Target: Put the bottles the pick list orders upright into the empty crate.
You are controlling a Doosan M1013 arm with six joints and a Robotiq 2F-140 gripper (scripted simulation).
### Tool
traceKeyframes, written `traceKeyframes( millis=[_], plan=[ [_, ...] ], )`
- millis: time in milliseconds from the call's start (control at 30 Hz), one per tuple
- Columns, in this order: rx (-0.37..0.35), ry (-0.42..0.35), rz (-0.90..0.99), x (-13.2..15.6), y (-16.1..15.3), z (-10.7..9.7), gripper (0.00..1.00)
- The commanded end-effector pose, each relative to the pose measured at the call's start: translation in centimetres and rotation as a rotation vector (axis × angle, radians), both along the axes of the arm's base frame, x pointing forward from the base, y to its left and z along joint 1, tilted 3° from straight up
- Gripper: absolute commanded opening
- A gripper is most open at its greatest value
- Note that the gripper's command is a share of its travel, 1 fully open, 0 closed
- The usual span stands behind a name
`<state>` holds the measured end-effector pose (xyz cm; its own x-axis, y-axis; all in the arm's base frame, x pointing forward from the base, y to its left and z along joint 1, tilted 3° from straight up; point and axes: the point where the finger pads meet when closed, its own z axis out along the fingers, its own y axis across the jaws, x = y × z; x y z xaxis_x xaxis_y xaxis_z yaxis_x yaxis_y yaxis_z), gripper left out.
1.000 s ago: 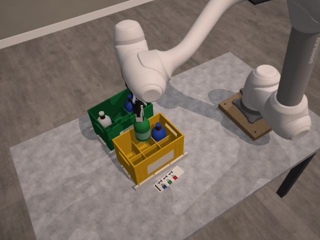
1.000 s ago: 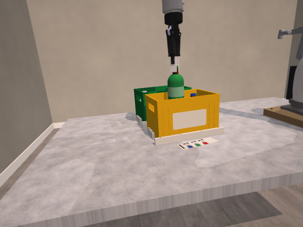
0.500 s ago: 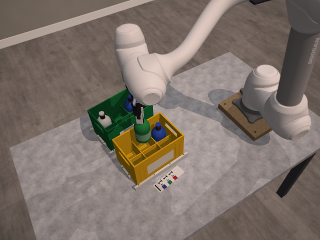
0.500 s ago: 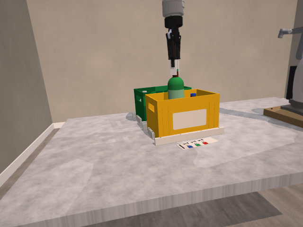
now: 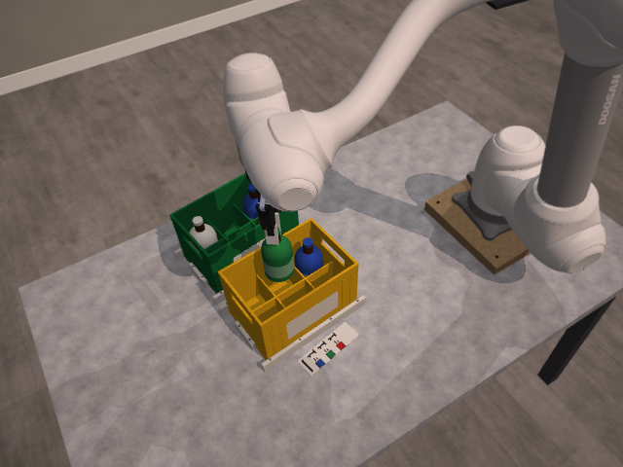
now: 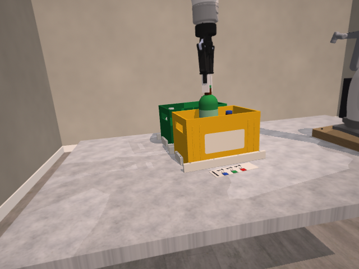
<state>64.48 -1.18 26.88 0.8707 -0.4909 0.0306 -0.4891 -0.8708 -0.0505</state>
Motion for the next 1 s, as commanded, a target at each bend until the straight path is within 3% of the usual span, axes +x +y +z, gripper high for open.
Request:
traceKeyframes(
  millis=[0, 967],
  plan=[
    [0.0, 0.0, 0.0, 0.0, 0.0, -0.3, 0.0],
    [0.0, 0.0, 0.0, 0.1, 0.1, -2.7, 0.0]
  ],
)
